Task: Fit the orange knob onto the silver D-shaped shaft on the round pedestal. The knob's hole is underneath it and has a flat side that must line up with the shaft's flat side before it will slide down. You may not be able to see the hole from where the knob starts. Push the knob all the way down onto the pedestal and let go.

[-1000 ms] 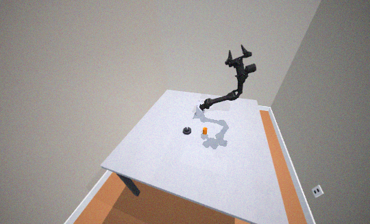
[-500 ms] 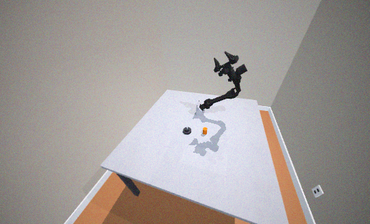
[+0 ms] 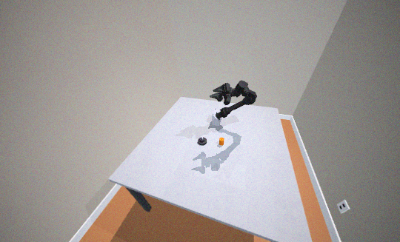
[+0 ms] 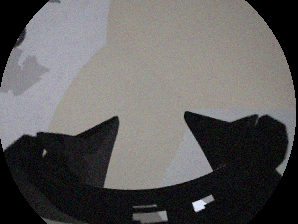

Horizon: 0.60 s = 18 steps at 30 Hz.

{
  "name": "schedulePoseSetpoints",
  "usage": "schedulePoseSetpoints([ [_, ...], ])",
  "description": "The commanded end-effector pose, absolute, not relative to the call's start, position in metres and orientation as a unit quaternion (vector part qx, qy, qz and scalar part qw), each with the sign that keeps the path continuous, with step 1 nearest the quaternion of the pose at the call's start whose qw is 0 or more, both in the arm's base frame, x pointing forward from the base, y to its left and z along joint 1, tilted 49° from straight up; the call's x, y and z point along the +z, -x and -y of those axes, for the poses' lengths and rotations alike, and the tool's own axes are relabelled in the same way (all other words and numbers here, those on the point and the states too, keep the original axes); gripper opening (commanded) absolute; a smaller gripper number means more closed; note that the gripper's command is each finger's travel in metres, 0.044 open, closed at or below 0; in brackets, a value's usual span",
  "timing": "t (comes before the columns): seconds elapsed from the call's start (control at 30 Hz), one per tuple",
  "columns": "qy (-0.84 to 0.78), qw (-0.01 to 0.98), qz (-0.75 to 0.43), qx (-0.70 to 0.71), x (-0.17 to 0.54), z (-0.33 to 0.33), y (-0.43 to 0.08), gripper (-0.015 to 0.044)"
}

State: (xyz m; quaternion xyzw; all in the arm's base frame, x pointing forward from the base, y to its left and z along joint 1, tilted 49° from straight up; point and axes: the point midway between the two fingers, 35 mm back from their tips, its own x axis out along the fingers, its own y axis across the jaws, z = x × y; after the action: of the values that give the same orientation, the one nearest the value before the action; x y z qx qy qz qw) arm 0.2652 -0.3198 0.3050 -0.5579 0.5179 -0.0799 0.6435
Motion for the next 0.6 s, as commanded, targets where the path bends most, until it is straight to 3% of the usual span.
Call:
schedulePoseSetpoints([
  [0.0, 0.509, 0.698, -0.503, 0.024, 0.253, 0.284, -0.288, 0.0440],
  [0.3, 0.319, 0.778, -0.478, 0.254, 0.162, 0.174, -0.310, 0.0440],
  [0.57, 0.054, 0.768, -0.481, 0.419, 0.128, 0.061, -0.299, 0.0440],
])
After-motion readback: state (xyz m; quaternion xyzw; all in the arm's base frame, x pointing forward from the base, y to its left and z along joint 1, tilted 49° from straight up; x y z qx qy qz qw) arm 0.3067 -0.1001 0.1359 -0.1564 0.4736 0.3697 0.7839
